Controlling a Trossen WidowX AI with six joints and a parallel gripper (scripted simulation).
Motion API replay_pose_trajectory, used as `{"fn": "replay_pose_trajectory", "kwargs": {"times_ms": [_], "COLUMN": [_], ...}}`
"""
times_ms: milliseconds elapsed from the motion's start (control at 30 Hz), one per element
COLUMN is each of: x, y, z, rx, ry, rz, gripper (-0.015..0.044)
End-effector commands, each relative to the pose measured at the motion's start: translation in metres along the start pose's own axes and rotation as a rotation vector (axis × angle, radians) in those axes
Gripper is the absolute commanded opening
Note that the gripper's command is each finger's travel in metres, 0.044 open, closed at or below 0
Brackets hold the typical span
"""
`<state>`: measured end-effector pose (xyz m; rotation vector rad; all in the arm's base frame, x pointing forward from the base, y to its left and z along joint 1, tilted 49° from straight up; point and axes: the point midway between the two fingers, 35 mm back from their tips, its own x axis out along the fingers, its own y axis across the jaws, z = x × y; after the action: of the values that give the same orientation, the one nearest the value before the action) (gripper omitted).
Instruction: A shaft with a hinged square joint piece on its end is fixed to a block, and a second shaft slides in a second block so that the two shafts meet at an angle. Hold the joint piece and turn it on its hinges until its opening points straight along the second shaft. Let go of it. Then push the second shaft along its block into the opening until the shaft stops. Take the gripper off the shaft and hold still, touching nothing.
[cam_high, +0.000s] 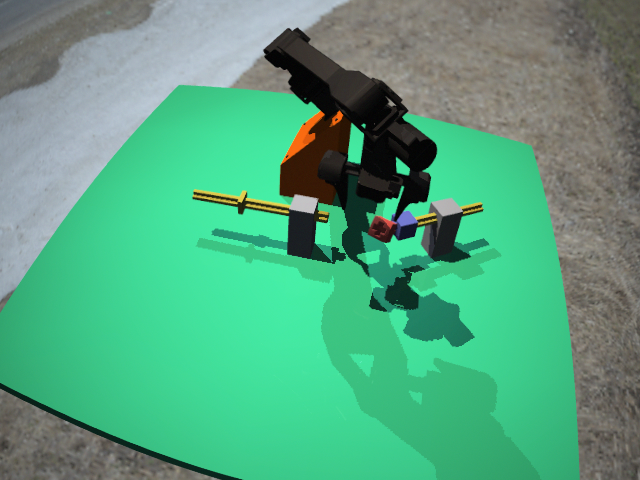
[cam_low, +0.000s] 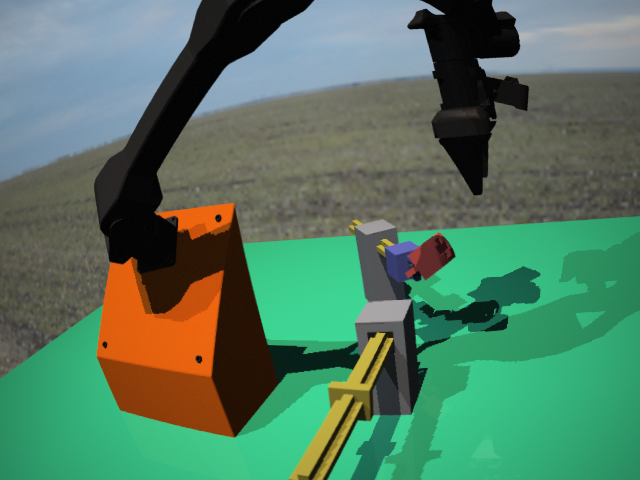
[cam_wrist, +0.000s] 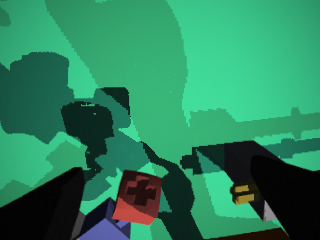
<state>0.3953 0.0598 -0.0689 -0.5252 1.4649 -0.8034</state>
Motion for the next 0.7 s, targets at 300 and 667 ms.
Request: {"fn": "replay_pose_trajectory", "kwargs": {"times_ms": [300,667], "x": [0.015,0.023], "y": [0.001,0.001], "z": [-0.007,-0.009], "rx": [0.225,0.308], "ry": [-0.126,-0.173], "rz": [-0.034,-0.037], "gripper": [0.044,0.044]}}
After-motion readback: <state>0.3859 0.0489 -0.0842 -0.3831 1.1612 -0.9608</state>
